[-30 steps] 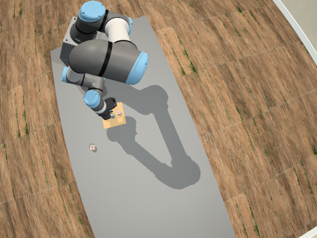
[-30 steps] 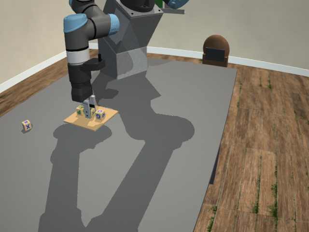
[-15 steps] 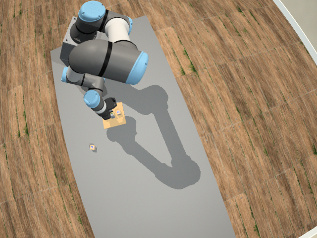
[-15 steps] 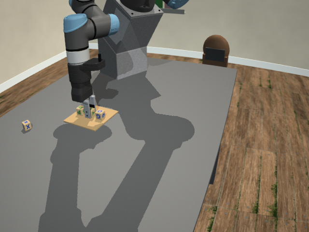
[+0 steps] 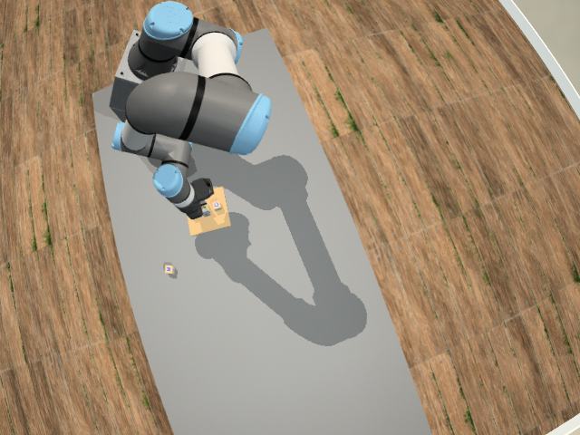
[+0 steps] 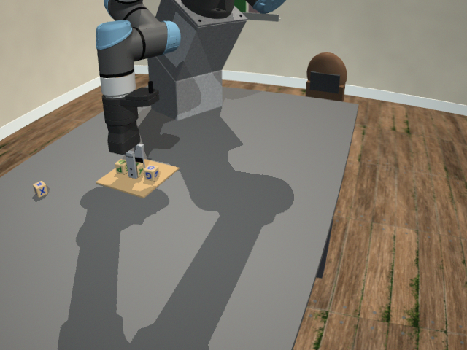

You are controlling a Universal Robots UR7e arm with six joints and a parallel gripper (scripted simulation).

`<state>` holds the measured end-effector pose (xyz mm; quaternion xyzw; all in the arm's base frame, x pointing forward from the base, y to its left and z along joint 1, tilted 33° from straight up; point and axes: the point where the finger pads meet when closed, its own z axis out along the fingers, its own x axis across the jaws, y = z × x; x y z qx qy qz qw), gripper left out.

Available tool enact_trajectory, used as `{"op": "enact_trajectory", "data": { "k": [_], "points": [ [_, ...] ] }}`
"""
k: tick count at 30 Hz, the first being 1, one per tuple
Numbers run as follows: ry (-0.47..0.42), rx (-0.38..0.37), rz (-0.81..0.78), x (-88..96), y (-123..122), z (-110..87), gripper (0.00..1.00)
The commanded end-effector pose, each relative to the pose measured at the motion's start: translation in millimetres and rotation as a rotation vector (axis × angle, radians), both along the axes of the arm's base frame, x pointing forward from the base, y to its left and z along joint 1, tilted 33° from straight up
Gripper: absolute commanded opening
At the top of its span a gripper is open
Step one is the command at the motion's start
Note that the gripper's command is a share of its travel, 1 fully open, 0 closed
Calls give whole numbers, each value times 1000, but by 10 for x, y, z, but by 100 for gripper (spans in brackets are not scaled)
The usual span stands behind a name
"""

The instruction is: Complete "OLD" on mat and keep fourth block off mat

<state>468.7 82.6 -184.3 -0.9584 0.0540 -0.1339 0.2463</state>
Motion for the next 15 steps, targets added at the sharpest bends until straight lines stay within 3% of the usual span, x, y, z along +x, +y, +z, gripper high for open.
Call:
{"op": "enact_trajectory", "data": {
  "k": [1,6,10,14,15],
  "points": [
    [-1,0,1,8,2,-5,49],
    [-1,0,1,8,2,-5,55],
    [-1,0,1,8,2,-5,67],
    [-1,0,1,8,2,-5,67],
    [-1,0,1,8,2,-5,73]
  ]
}}
